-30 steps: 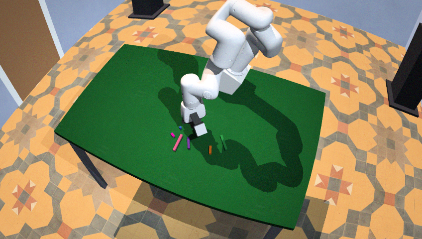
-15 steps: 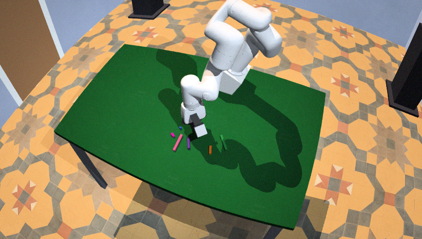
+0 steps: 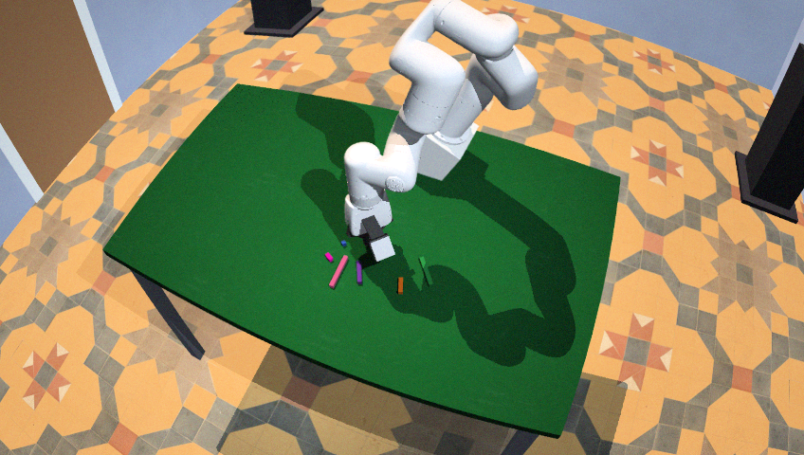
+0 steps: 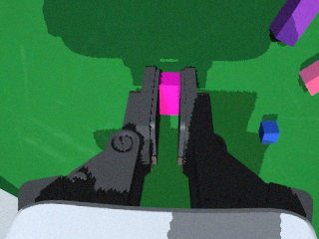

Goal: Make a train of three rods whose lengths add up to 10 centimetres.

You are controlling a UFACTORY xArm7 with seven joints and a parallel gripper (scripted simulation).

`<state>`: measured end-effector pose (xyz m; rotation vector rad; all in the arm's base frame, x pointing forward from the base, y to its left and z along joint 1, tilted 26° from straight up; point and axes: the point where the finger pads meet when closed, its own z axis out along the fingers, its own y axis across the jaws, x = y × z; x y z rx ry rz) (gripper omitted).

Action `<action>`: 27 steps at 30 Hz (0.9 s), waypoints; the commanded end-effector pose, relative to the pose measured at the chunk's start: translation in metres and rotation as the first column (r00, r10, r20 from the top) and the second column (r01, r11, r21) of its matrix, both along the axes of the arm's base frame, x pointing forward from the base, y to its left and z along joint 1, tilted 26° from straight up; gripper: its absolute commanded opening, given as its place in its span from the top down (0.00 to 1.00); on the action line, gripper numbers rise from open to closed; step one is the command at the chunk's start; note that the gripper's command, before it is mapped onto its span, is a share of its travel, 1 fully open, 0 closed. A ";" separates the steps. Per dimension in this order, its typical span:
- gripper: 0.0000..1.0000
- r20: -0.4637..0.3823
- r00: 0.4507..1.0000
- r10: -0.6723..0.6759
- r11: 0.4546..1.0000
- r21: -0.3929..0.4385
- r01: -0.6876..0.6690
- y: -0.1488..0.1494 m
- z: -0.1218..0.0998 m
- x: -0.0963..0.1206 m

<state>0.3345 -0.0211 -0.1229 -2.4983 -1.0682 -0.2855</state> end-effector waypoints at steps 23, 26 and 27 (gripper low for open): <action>0.84 0.002 1.000 -0.002 1.000 -0.002 0.002 -0.001 0.000 0.001; 0.80 0.002 1.000 -0.002 1.000 -0.002 0.002 -0.001 0.000 0.001; 0.80 0.002 1.000 -0.002 1.000 -0.002 0.002 -0.001 0.000 0.001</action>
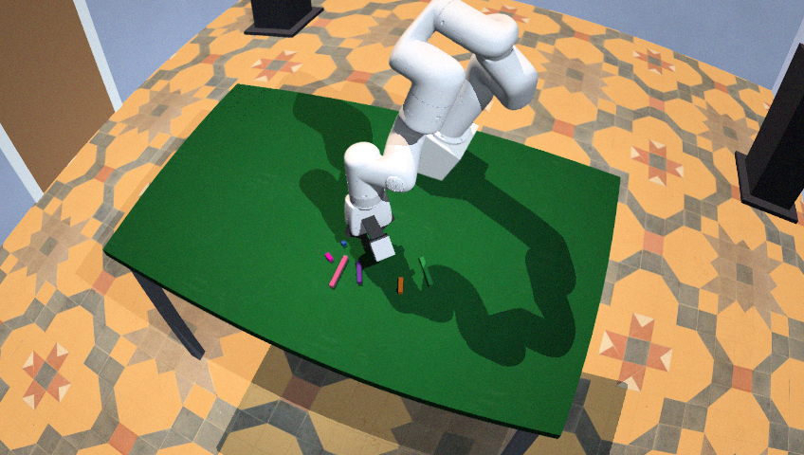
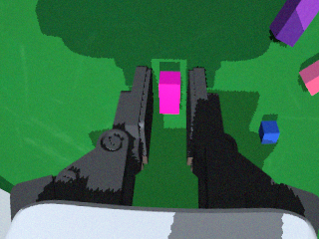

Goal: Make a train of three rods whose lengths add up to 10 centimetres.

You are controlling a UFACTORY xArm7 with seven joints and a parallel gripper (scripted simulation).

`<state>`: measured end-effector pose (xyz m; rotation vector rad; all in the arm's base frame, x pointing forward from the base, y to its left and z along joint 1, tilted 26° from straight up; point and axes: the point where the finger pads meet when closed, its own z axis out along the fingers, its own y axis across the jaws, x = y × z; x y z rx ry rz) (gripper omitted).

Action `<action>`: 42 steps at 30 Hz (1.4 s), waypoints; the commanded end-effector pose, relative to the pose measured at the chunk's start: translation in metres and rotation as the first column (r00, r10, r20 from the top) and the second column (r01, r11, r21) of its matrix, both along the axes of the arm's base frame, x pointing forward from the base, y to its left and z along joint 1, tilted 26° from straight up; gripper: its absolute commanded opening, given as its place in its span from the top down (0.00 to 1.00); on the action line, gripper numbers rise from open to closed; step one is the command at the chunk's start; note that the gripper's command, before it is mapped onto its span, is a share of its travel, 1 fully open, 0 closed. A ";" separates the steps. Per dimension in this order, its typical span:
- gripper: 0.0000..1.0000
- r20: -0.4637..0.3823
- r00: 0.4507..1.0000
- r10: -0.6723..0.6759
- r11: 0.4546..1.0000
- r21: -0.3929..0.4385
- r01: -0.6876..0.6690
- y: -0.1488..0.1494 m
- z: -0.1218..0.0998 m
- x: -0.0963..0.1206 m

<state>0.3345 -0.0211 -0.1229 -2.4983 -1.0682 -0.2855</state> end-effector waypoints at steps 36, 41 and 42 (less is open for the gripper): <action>0.76 0.002 1.000 -0.002 1.000 -0.002 0.002 -0.037 0.072 -0.001; 0.76 0.002 1.000 -0.002 1.000 -0.002 0.002 -0.040 0.080 -0.002; 0.76 0.002 1.000 -0.002 1.000 -0.002 0.002 -0.041 0.081 -0.002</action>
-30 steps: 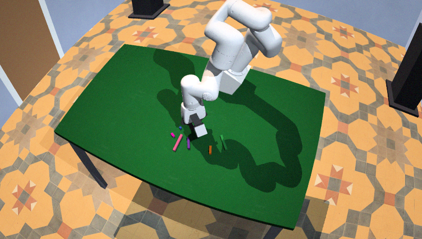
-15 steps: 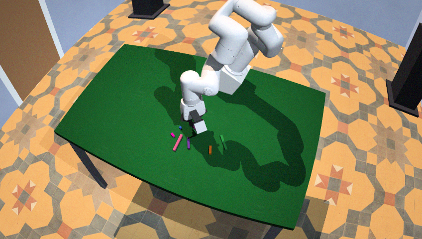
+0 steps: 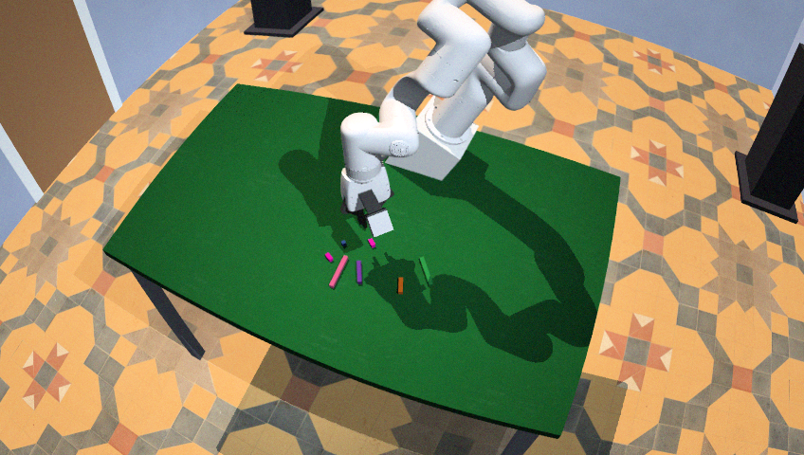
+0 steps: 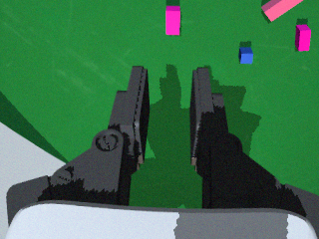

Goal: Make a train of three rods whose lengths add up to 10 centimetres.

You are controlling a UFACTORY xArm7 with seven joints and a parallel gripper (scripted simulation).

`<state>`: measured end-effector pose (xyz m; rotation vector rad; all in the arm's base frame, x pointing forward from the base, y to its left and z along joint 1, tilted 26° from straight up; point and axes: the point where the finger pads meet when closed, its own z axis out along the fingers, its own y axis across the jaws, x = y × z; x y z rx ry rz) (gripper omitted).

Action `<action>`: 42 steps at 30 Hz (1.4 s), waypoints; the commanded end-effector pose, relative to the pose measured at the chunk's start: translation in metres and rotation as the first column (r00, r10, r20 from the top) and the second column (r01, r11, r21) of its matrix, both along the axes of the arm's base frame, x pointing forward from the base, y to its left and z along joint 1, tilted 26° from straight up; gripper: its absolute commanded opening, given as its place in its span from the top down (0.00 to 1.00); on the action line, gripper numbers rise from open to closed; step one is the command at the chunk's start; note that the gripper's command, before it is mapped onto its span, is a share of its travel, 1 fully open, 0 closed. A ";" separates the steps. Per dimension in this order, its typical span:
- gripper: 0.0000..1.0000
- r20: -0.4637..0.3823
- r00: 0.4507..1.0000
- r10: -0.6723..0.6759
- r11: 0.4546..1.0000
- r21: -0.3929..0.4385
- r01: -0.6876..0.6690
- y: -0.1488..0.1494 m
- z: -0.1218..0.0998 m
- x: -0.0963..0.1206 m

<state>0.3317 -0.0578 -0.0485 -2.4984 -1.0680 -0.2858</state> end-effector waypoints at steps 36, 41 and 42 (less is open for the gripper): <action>0.00 0.091 0.979 0.182 0.983 -0.019 -0.181 -0.066 -0.045 0.068; 0.76 0.099 0.976 0.196 0.981 -0.018 -0.196 -0.071 -0.050 0.072; 0.76 0.099 0.976 0.196 0.981 -0.018 -0.196 -0.071 -0.050 0.072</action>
